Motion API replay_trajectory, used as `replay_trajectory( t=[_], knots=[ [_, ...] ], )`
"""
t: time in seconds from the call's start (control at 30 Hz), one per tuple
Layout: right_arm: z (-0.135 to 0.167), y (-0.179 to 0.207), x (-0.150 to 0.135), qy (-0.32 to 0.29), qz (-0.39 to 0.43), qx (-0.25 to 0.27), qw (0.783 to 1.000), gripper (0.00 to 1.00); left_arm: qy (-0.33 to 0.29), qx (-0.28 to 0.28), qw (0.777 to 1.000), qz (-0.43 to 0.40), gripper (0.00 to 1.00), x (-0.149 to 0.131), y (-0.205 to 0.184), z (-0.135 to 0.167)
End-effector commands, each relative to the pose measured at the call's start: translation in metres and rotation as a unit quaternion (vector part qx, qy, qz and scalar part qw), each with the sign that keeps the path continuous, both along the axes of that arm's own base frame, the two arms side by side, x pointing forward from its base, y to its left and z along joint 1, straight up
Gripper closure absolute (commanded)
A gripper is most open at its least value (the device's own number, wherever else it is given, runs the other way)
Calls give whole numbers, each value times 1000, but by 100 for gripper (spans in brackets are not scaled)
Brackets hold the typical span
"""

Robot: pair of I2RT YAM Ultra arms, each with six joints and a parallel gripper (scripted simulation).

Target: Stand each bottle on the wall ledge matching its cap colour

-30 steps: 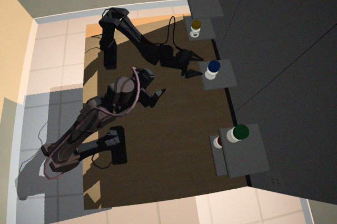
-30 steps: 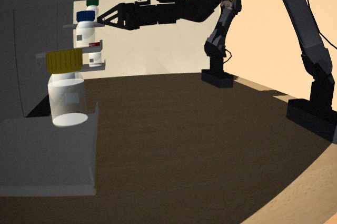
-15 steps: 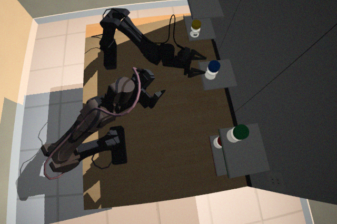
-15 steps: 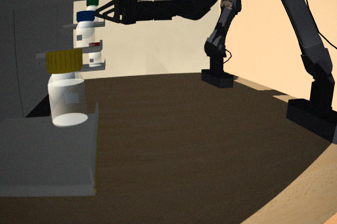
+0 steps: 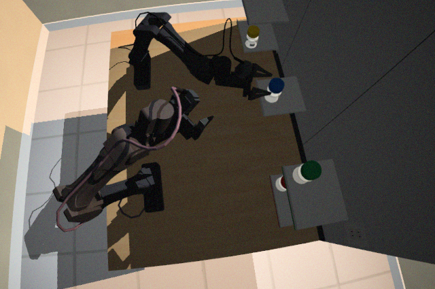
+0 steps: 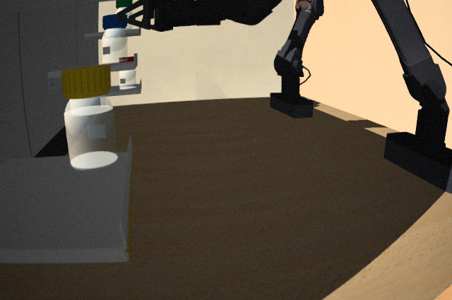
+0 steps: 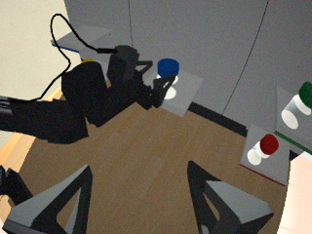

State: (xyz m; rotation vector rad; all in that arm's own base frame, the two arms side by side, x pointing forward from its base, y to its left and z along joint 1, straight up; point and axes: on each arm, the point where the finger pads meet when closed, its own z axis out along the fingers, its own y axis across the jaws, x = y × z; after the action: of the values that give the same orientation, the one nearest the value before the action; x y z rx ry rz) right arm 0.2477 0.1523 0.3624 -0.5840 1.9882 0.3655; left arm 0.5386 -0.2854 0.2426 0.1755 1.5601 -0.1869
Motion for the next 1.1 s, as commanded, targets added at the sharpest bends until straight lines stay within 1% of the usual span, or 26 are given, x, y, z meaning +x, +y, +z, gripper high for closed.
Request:
replay_trajectory(
  t=[0.0, 0.53, 0.87, 0.9, 0.97, 1.0, 1.07],
  knots=[
    [16, -1, -3, -19, -1, 10, 1000, 13, -2, 2, 1000, -1, 19, 9, -1, 7],
    [16, -1, -3, -19, -1, 10, 1000, 13, -2, 2, 1000, -1, 19, 29, -5, 7],
    [16, -1, -3, -19, -1, 10, 1000, 13, -3, 1, 1000, -1, 19, 28, -7, 9],
    [16, -1, -3, -19, -1, 10, 1000, 13, -3, 1, 1000, -1, 28, 28, -7, 9],
    [16, -1, -3, -19, -1, 10, 1000, 13, -3, 1, 1000, -1, 28, 28, -7, 9],
    [16, -1, -3, -19, -1, 10, 1000, 13, -3, 1, 1000, -1, 32, 28, -7, 9],
    [16, -1, -3, -19, -1, 10, 1000, 13, -3, 1, 1000, -1, 32, 28, -7, 9]
  ],
)
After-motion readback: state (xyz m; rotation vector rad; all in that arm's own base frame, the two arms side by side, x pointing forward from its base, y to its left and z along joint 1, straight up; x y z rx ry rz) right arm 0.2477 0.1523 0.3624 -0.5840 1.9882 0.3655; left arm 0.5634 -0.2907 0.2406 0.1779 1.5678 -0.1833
